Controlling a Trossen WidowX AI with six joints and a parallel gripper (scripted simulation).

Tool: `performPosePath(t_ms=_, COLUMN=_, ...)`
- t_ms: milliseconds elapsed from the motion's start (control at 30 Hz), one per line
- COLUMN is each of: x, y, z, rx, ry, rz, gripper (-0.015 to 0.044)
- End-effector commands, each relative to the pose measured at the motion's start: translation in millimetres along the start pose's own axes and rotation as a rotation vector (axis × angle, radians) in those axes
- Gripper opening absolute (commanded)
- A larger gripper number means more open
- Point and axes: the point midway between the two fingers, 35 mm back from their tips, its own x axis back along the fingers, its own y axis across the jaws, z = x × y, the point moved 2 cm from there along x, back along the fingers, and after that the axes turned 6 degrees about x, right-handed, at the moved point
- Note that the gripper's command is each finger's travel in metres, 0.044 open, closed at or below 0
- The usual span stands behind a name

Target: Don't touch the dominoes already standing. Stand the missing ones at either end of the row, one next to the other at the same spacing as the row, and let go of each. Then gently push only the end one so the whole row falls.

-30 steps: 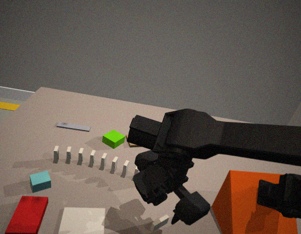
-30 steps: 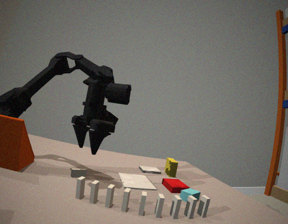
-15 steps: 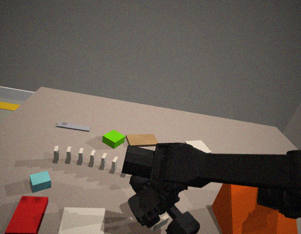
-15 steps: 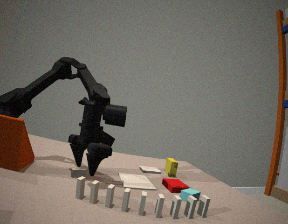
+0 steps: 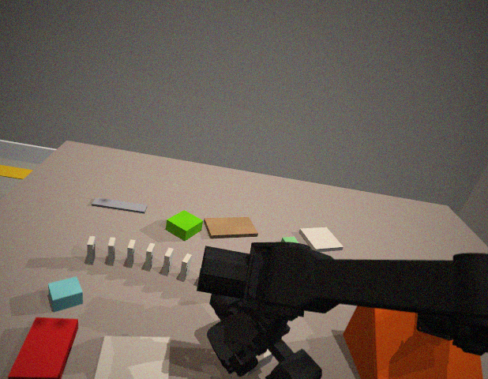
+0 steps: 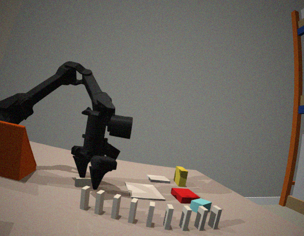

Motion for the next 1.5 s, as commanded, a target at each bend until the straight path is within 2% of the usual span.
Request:
performPosePath(t_ms=0, x=-1, y=0, z=0, rx=-0.006, ry=-0.004, rz=-0.003, gripper=0.0335)
performPosePath(t_ms=400, x=-1, y=0, z=0, rx=-0.006, ry=-0.004, rz=-0.003, gripper=0.0029)
performPosePath(t_ms=700, x=8, y=0, z=0, rx=-0.006, ry=-0.004, rz=-0.003, gripper=0.0029)
performPosePath(t_ms=1067, x=152, y=-6, z=10, rx=-0.007, ry=0.001, rz=0.002, gripper=0.0029)
performPosePath(t_ms=1267, x=155, y=-1, z=3, rx=-0.047, ry=0.003, rz=0.004, gripper=0.0029)
performPosePath(t_ms=1467, x=155, y=48, z=-51, rx=-0.398, ry=0.006, rz=0.019, gripper=0.0029)
